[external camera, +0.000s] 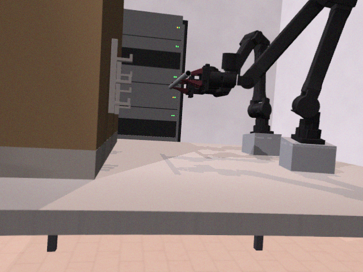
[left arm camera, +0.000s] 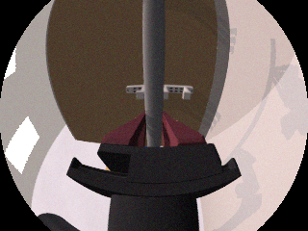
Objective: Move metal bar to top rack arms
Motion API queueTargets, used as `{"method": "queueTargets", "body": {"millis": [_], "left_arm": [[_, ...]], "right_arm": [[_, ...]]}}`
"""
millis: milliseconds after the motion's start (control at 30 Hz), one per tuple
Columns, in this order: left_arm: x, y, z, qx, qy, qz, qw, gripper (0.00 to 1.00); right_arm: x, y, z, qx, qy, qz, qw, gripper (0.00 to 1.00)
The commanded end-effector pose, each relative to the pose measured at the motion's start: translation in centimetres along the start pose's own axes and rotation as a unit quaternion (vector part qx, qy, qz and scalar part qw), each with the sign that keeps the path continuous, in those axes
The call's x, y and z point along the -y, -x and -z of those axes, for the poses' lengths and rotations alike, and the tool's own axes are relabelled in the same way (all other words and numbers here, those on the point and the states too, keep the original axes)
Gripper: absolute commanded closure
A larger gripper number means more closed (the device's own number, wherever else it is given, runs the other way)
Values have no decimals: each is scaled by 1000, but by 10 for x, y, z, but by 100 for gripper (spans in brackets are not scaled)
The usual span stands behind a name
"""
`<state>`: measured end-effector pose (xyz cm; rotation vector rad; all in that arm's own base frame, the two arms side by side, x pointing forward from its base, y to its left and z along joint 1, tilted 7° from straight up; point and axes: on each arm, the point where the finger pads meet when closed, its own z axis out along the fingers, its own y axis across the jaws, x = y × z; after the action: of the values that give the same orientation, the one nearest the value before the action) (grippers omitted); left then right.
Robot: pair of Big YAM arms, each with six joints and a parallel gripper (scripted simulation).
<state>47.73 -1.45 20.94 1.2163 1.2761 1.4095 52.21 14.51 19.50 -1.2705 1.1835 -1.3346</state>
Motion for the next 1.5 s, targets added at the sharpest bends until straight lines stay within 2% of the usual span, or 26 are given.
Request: {"method": "queueTargets", "body": {"millis": [0, 600, 1467], "left_arm": [[-20, -5, 5, -9, 27, 2, 1000, 100], [-17, -5, 31, -9, 27, 2, 1000, 100], [-15, -5, 31, -9, 27, 2, 1000, 100]], "right_arm": [[30, -5, 4, -8, -35, -15, 999, 100], [28, -5, 31, -8, -35, -15, 999, 100], [24, -5, 31, -8, -35, -15, 999, 100]]}}
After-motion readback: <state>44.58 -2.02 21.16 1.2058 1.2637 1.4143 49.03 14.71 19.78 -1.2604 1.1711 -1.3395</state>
